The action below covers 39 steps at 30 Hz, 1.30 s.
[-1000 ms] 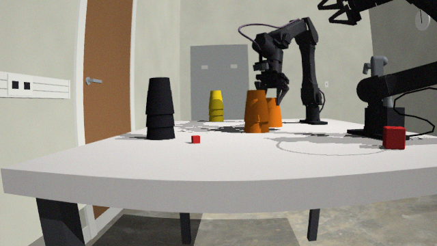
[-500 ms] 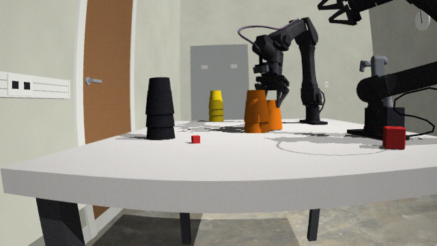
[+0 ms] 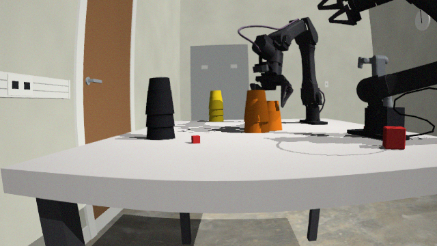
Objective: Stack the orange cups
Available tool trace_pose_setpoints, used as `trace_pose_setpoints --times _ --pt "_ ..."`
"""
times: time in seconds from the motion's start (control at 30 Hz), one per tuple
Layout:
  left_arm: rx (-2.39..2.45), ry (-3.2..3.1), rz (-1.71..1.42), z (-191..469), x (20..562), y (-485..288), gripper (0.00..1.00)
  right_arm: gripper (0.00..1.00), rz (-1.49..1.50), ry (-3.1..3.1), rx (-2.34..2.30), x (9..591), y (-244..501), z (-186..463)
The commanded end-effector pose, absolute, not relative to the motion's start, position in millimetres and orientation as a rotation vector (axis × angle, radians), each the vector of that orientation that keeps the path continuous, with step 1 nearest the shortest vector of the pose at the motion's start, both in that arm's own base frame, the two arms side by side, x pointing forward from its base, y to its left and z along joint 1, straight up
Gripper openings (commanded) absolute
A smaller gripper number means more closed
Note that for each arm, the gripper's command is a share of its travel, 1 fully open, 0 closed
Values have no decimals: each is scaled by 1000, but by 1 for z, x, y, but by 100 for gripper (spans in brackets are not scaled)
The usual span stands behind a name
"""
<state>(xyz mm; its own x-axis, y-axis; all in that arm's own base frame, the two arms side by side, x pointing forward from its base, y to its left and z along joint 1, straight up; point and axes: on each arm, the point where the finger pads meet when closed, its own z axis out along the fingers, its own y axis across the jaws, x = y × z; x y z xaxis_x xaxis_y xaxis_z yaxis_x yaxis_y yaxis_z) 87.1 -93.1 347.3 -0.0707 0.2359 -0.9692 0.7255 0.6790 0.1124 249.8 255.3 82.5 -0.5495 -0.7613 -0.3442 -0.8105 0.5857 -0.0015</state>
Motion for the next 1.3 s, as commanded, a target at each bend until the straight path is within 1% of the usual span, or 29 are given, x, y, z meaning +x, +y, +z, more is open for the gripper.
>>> trace_pose_setpoints --times 0.0,0.37,0.47,0.53,0.6,0.8,1.23,1.27 --pt "784 1600 -490 360 85 -91 100 100 228 2499 -1302 247 258 78" --pt "784 1600 -490 360 85 -91 100 100 239 2494 -1290 238 239 145" --pt "784 1600 -490 360 85 -91 100 100 239 2494 -1290 238 239 145" --pt "784 1600 -490 360 85 -91 100 100 216 2483 -1226 247 240 148" --pt "784 1600 -490 360 85 -91 100 100 205 2447 -1159 264 254 154" --pt "784 1600 -490 360 85 -91 100 100 210 2361 -1089 285 280 177" --pt "784 1600 -490 360 85 -91 100 100 221 2351 -1107 283 284 182" --pt "784 1600 -490 360 85 -91 100 89 219 2346 -1094 285 284 183"
